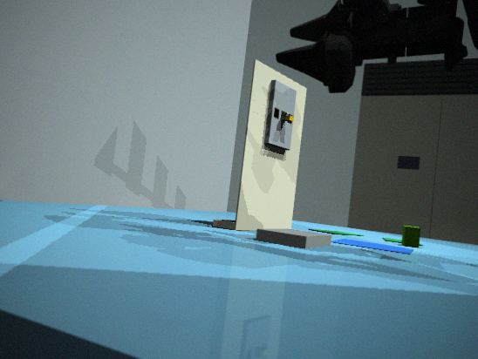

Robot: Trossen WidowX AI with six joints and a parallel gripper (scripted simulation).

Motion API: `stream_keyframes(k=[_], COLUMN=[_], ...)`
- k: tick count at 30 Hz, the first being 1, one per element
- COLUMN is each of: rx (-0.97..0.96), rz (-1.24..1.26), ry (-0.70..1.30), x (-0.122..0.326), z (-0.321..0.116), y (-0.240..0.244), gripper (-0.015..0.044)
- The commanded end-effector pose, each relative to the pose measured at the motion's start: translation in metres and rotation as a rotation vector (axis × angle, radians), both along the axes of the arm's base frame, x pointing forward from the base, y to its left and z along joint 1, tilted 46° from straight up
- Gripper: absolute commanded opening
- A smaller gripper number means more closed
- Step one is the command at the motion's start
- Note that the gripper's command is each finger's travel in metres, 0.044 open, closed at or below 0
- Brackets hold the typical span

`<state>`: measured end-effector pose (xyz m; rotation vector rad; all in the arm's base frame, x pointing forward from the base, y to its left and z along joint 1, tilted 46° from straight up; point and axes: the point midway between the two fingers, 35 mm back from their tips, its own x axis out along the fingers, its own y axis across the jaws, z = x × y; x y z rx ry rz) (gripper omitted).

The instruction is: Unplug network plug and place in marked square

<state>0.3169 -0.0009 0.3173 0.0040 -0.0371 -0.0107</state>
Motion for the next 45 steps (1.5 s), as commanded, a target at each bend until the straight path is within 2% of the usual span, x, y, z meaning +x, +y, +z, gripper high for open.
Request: stream_keyframes(k=[1,9,10,45], rx=[0.006,0.26,0.294,1.508], rz=[0.0,0.001,0.002,0.011], ry=[0.0,-0.002,-0.002,-0.042], x=[0.0,-0.007,-0.008,-0.044], z=[0.0,-0.015,-0.017,-0.092], y=[0.0,-0.006,-0.007,-0.031], gripper=[0.0374,0.0164,0.0156,0.0156])
